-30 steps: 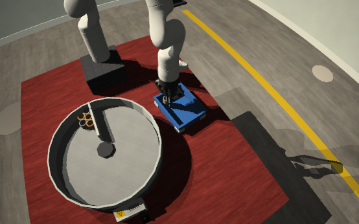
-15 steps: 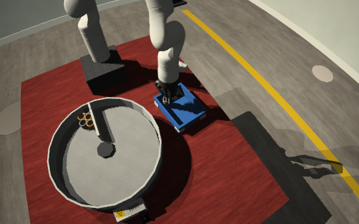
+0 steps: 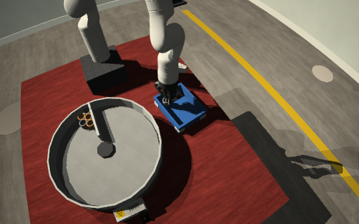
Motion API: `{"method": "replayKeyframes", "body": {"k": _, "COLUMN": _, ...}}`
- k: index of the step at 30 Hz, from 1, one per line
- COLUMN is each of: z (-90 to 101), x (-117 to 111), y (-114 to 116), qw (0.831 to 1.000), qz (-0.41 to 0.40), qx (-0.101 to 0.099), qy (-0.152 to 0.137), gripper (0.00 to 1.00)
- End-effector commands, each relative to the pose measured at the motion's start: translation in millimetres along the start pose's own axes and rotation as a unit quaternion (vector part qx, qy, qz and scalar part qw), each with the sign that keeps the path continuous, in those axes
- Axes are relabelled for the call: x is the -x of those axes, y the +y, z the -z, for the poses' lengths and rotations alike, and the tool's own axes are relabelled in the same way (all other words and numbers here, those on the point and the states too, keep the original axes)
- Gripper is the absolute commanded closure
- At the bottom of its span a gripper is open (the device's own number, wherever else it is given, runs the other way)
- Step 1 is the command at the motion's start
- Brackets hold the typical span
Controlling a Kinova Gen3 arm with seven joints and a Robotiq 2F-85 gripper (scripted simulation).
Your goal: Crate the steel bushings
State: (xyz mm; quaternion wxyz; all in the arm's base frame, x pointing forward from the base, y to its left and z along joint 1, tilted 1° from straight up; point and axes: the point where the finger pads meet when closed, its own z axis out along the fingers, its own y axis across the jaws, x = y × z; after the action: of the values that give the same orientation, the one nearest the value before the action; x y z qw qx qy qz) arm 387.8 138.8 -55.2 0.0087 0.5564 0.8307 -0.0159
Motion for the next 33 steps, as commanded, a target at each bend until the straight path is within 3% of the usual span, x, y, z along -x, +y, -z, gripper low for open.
{"method": "replayKeyframes", "body": {"k": 1, "z": -0.9, "x": -0.6, "y": 1.2, "qw": 1.0, "qz": 0.0, "qx": 0.002, "qy": 0.001, "gripper": 1.0}}
{"method": "replayKeyframes", "body": {"k": 33, "z": -8.7, "x": -2.4, "y": 2.0, "qw": 1.0, "qz": -0.002, "qx": 0.005, "qy": 0.004, "gripper": 1.0}}
